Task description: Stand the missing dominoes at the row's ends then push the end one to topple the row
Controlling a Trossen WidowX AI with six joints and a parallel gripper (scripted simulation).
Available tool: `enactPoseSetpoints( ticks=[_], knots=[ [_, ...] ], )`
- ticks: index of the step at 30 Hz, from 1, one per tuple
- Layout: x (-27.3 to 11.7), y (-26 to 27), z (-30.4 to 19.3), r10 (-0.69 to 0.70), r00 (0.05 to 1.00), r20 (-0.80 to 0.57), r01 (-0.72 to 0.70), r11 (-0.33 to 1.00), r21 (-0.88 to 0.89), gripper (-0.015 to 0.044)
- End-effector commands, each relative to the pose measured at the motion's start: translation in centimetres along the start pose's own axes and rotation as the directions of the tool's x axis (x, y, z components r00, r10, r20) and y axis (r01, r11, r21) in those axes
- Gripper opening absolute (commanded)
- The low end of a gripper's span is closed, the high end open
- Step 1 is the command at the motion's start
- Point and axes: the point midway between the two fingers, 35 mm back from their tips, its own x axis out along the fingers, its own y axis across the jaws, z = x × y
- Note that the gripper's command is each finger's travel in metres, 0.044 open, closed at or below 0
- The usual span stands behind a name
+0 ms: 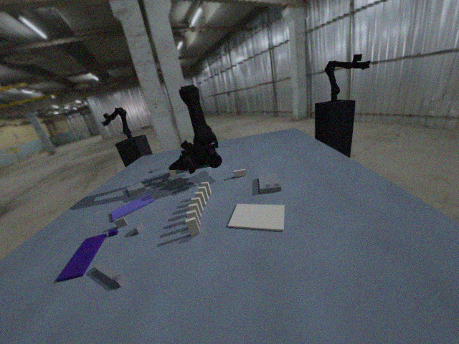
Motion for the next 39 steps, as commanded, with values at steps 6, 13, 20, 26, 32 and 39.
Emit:
enactPoseSetpoints(
  ticks=[6, 13, 20, 26, 32, 39],
  knots=[
    [0.5, -0.8, -2.3, -0.002, 1.0, 0.006, 0.002, 1.0, -0.02, 0.0028],
    [0.7, -1.2, -3.4, -0.002, 1.0, 0.007, 0.002, 1.0, -0.021, 0.0028],
    [0.7, -1.2, -3.4, -0.002, 1.0, 0.007, 0.002, 1.0, -0.021, 0.0028],
    [0.7, -1.2, -3.4, -0.002, 1.0, 0.007, 0.002, 1.0, -0.021, 0.0107],
    [0.7, -1.2, -3.4, -0.002, 1.0, 0.007, 0.002, 1.0, -0.021, 0.0265],
    [0.7, -1.2, -3.3, -0.002, 1.0, 0.007, 0.002, 1.0, -0.021, 0.044]
  ],
)
